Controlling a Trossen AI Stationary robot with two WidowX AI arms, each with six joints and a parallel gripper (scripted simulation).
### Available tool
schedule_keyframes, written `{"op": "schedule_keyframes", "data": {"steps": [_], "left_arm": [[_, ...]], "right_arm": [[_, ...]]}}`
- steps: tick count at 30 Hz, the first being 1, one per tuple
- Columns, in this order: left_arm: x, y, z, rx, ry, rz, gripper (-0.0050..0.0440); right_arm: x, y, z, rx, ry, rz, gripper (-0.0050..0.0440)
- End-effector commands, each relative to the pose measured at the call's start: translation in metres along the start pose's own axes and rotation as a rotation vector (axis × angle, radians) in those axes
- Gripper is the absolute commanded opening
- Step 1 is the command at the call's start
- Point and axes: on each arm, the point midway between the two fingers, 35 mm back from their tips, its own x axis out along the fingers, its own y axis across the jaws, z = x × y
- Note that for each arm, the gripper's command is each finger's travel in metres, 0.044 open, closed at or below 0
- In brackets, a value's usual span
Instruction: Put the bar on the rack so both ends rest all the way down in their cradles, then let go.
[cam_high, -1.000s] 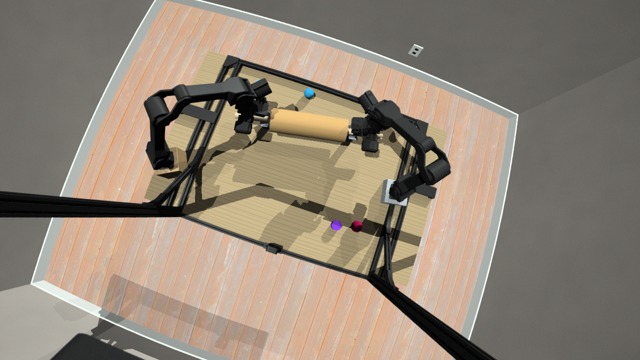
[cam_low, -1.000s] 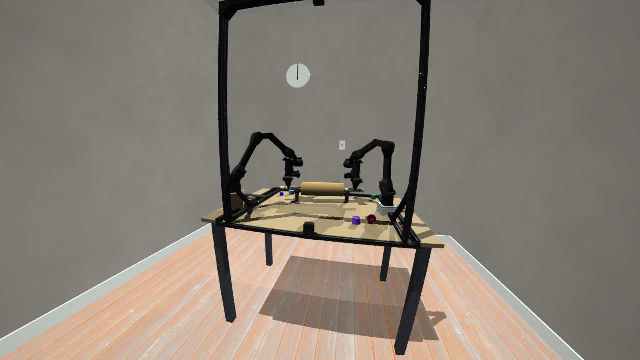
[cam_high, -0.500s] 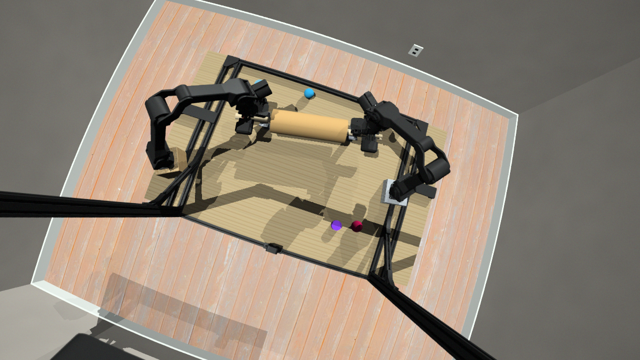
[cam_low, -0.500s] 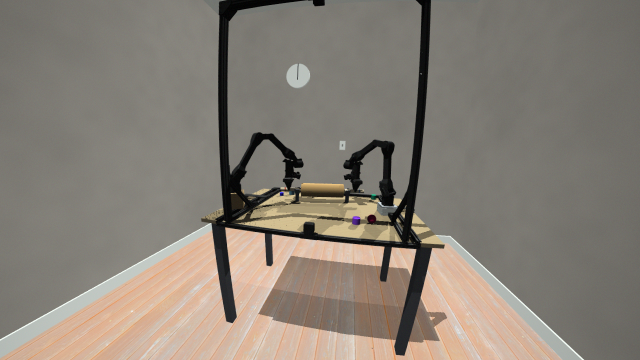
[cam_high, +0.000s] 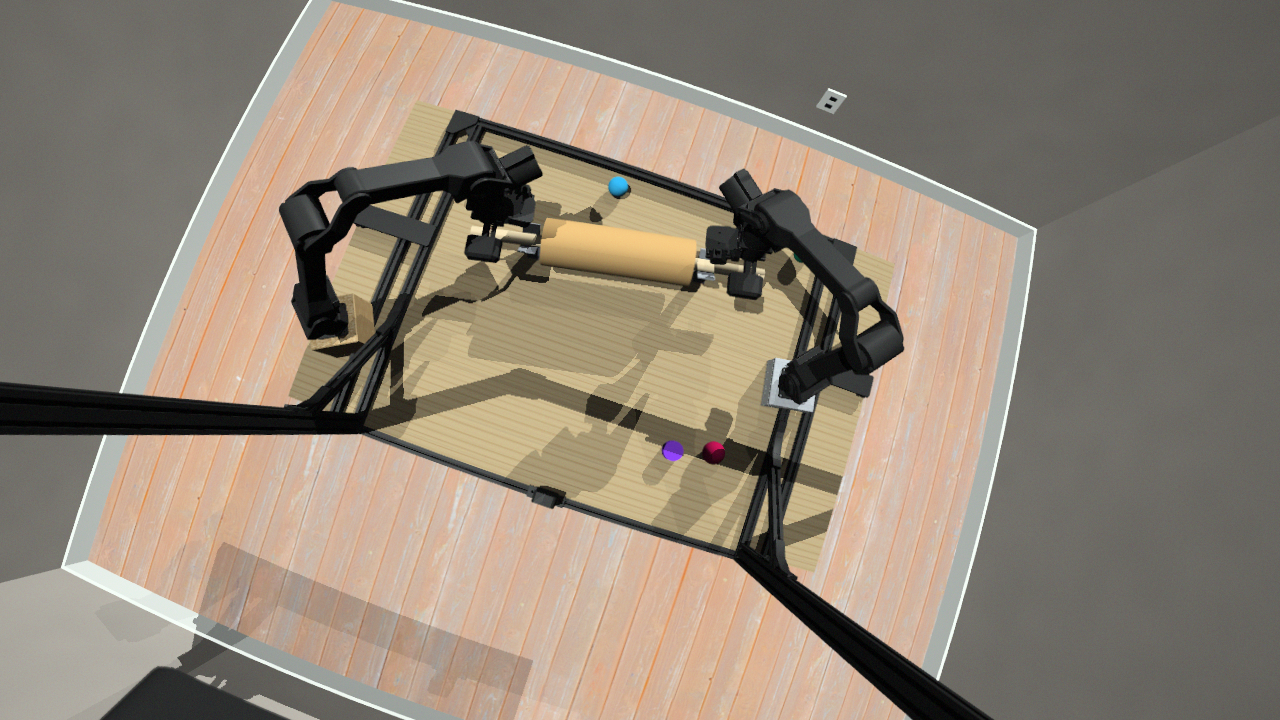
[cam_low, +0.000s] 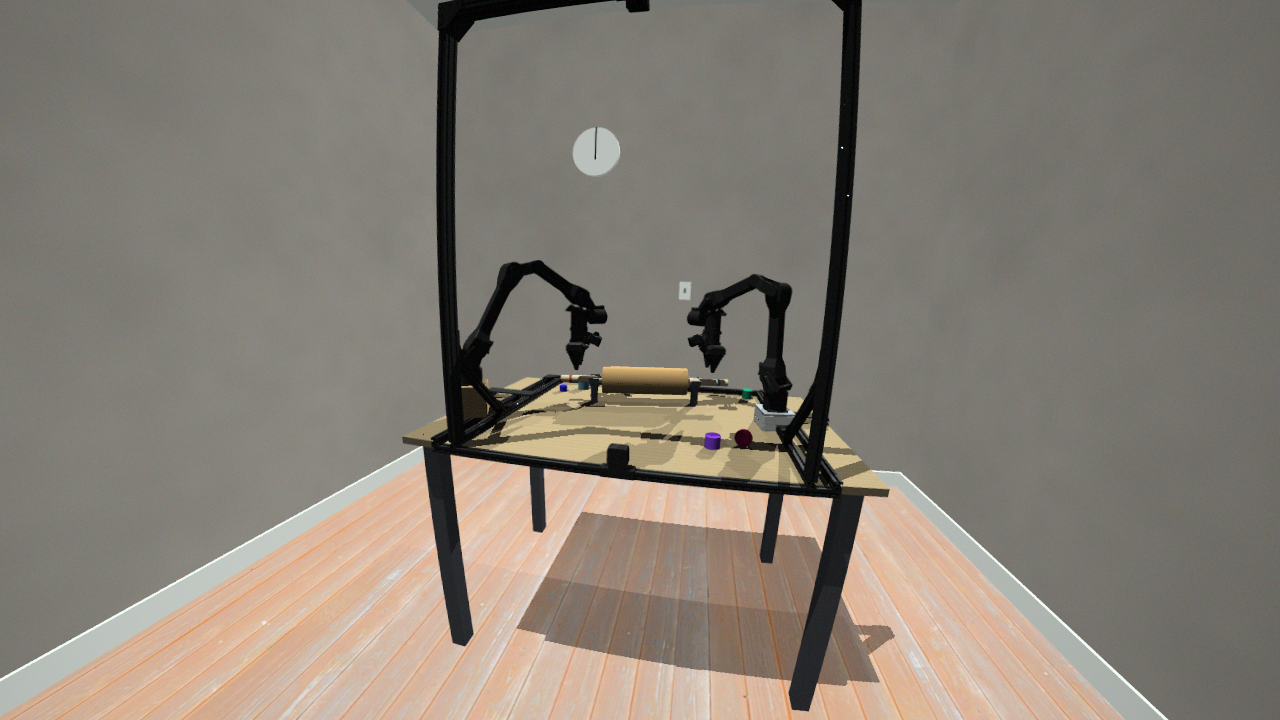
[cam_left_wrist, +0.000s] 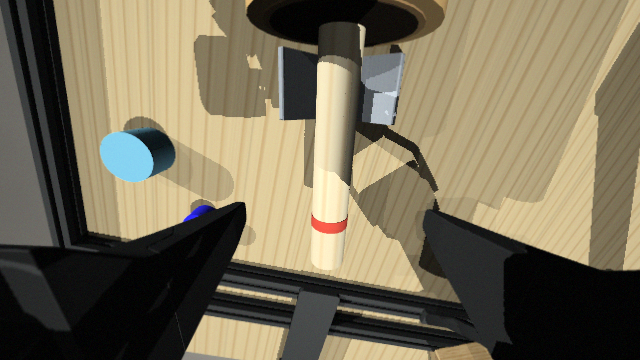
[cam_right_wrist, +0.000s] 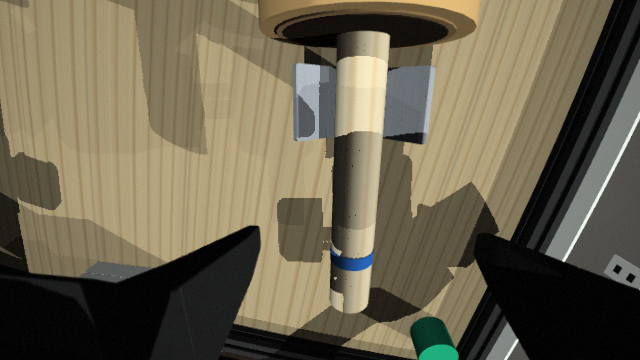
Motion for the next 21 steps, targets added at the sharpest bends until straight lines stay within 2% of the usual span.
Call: {"op": "schedule_keyframes", "data": {"steps": [1, 4, 5, 21], "left_arm": [[-0.023, 0.000, 0.000, 0.000, -0.006, 0.004, 0.0440], [-0.034, -0.001, -0.001, 0.000, -0.006, 0.004, 0.0440], [-0.020, -0.002, -0.002, 0.001, 0.006, -0.005, 0.0440], [-0.020, -0.002, -0.002, 0.001, 0.006, -0.005, 0.0440]], "right_arm": [[-0.019, 0.002, -0.002, 0.003, -0.001, 0.001, 0.0440], [-0.030, 0.003, -0.003, 0.003, -0.001, 0.001, 0.0440], [-0.019, 0.002, -0.002, 0.002, 0.006, 0.006, 0.0440], [-0.019, 0.002, -0.002, 0.002, 0.006, 0.006, 0.0440]]}}
